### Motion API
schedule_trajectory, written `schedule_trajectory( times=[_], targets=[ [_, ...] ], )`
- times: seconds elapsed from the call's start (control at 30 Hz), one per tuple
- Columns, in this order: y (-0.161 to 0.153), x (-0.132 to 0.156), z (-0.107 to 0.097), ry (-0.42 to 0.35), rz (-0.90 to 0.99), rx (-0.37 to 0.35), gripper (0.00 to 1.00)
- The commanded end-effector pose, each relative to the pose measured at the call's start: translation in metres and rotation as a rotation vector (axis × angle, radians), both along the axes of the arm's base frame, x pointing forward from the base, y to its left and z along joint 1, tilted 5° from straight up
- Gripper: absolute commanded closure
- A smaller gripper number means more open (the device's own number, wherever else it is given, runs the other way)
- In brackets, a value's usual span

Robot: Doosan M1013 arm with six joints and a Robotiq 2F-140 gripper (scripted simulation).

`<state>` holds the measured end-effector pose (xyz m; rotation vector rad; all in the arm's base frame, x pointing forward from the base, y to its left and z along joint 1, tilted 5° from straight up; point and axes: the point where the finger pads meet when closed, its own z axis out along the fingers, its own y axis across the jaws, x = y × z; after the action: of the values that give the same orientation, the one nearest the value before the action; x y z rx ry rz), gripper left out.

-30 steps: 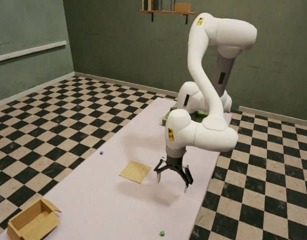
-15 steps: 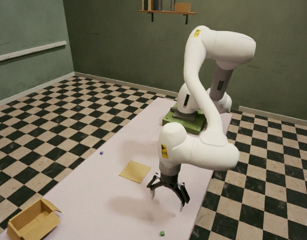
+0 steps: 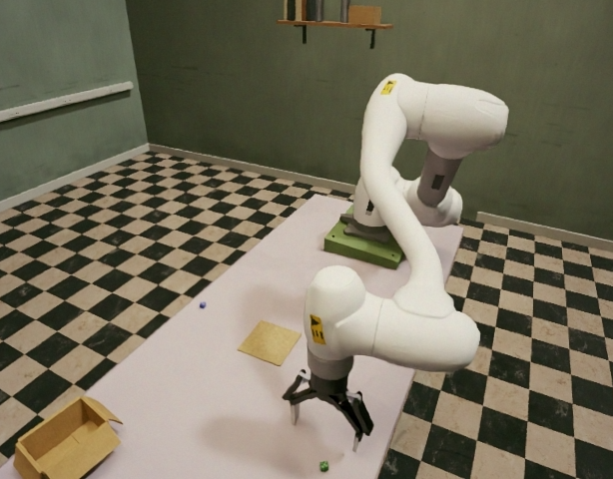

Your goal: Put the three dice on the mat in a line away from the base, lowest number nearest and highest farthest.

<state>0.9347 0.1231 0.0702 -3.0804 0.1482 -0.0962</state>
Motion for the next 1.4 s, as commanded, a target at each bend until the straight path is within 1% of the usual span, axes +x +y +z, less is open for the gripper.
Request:
schedule_trajectory(
  times=[0.0, 0.1, 0.53, 1.37],
  targets=[
    [0.001, 0.015, 0.002, -0.001, 0.0, 0.0, 0.0],
    [0.002, 0.023, 0.003, -0.001, 0.0, 0.0, 0.0],
    [0.003, 0.041, 0.004, -0.001, 0.0, 0.0, 0.0],
    [0.003, 0.044, 0.005, -0.001, 0.0, 0.0, 0.0]
  ],
)
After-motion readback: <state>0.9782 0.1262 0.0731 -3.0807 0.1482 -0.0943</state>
